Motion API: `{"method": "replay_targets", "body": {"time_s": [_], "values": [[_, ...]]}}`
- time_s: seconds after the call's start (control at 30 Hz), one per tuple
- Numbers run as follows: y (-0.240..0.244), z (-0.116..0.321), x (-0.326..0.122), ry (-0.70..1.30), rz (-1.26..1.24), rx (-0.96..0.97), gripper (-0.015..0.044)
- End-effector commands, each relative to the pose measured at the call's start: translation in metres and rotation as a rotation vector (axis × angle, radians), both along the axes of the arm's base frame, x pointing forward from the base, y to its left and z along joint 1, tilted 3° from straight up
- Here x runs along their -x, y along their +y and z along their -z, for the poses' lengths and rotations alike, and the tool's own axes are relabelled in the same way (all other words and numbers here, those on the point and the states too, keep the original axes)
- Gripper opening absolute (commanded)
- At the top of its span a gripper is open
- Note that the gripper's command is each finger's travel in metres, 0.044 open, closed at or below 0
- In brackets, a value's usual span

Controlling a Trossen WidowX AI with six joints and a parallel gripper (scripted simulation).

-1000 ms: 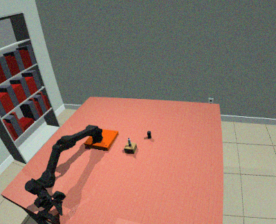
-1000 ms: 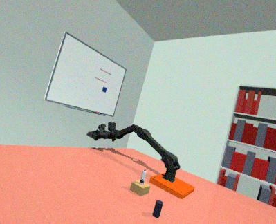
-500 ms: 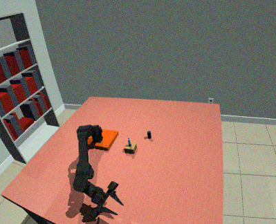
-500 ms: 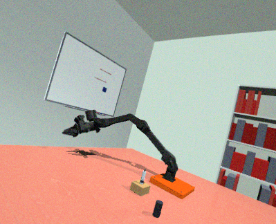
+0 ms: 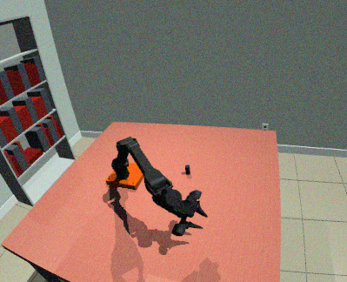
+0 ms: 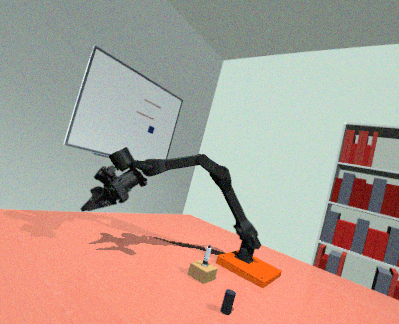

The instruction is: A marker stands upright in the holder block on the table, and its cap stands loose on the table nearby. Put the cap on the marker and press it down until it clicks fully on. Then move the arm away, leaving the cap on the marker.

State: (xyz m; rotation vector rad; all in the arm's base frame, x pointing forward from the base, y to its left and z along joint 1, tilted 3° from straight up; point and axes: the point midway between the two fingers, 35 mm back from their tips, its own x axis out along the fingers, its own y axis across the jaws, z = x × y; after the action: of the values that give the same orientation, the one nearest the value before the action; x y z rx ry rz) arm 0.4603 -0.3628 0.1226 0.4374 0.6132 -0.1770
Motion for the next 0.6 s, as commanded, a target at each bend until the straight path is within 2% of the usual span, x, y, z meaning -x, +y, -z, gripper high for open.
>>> {"method": "replay_targets", "body": {"time_s": [0.0, 0.2, 0.33, 0.57], "values": [[0.059, 0.002, -0.020, 0.082, -0.093, 0.006, 0.0231], [0.161, 0.006, -0.032, 0.242, -0.228, -0.022, 0.0231], [0.212, 0.006, -0.029, 0.331, -0.319, 0.009, 0.0231], [0.330, 0.001, 0.009, 0.547, -0.569, 0.136, 0.0231]]}}
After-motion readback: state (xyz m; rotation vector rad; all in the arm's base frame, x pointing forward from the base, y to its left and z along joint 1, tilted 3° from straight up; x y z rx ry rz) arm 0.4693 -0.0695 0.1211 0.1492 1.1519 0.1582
